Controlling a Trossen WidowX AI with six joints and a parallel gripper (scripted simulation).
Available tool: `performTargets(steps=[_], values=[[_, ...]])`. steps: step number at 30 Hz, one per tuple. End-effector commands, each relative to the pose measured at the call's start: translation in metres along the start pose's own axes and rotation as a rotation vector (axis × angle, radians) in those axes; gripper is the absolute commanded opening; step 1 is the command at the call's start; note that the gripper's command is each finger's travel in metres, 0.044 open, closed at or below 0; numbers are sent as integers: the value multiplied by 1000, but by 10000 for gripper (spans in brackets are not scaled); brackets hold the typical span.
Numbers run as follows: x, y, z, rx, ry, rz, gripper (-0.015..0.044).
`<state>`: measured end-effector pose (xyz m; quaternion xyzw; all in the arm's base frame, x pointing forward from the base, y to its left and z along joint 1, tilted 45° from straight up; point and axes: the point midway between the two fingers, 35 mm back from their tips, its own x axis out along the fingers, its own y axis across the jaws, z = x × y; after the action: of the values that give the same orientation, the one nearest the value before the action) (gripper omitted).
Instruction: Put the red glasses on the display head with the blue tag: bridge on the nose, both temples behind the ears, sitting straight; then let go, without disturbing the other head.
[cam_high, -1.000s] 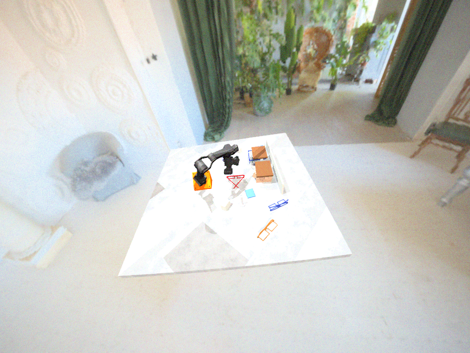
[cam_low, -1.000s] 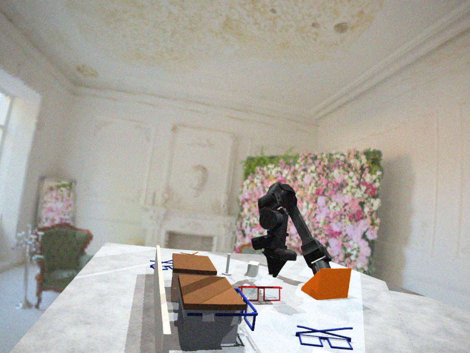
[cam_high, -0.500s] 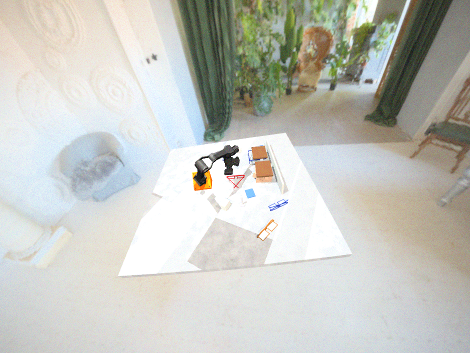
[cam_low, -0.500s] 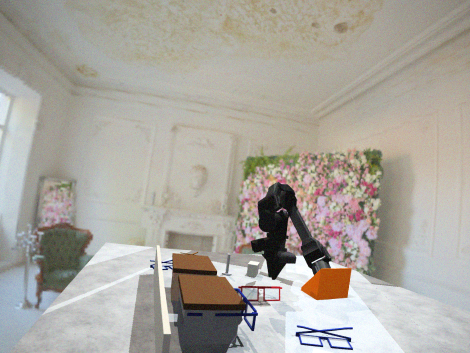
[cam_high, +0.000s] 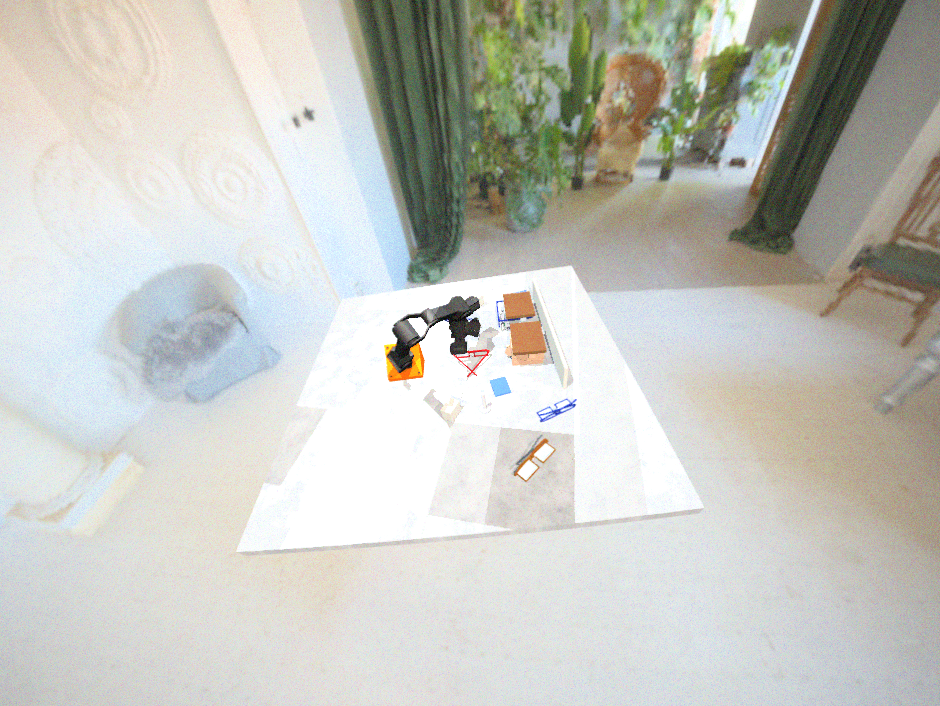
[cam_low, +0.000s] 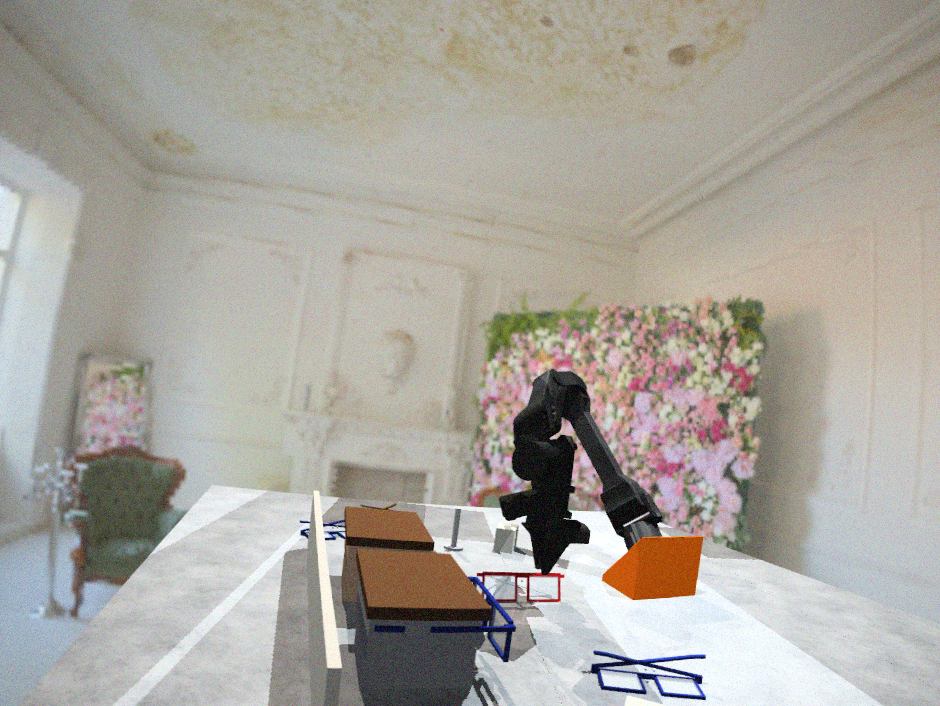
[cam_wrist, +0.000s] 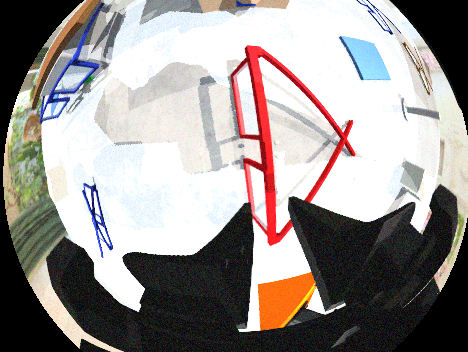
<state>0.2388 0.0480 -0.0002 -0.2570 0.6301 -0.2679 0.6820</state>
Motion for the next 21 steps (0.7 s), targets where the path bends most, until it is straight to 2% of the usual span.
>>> performTargets(steps=[1, 21], values=[[9, 0, -1, -8, 7, -11, 120], [29, -1, -3, -8, 7, -13, 120]])
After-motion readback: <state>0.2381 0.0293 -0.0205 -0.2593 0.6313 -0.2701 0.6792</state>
